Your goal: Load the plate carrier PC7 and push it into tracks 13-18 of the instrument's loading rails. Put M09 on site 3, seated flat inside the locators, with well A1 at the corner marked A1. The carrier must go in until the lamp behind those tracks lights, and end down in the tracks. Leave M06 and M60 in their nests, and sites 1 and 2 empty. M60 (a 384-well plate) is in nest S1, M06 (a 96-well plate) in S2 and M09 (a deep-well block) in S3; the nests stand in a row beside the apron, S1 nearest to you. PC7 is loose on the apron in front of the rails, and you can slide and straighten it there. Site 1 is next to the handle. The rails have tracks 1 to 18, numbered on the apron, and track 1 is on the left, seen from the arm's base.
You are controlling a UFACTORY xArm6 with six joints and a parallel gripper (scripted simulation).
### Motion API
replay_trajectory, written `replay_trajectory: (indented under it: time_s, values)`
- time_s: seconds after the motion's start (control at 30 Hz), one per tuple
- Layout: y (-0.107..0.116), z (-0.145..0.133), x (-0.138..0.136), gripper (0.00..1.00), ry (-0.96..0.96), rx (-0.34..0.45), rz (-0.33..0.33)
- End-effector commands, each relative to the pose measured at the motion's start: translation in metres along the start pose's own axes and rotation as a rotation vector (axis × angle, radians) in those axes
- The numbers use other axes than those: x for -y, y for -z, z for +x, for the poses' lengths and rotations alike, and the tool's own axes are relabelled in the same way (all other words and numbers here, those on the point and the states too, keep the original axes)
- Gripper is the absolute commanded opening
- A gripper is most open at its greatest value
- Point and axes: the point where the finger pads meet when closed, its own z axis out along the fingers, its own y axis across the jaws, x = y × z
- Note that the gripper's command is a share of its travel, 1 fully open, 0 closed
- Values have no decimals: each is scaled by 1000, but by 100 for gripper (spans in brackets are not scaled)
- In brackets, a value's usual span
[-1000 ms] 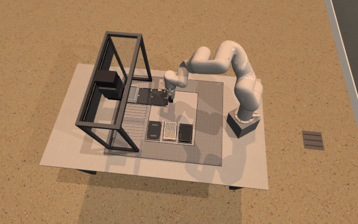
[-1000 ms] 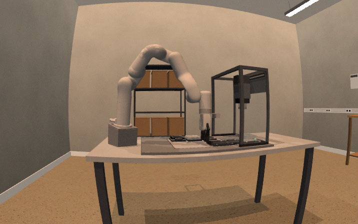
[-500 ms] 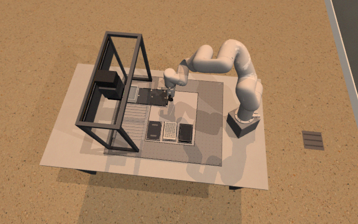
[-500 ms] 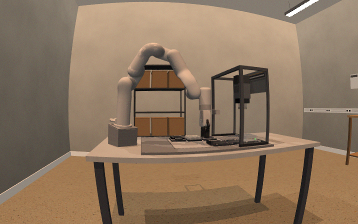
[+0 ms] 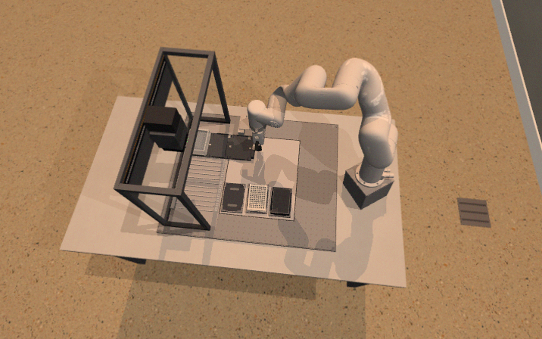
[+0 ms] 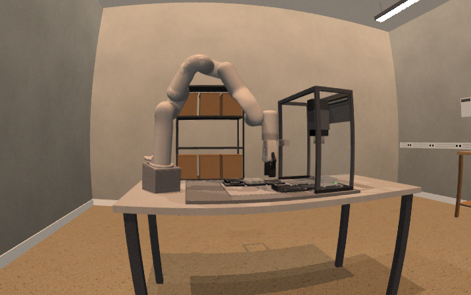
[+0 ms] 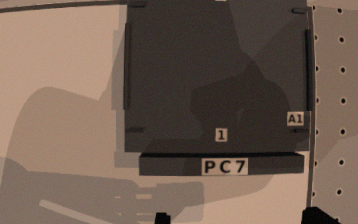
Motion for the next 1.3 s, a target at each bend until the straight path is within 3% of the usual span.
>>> replay_trajectory:
  time_s: [0.0, 1.27]
  values:
    - [9, 2, -1, 82, 0, -5, -1]
    - [66, 2, 0, 82, 0, -5, -1]
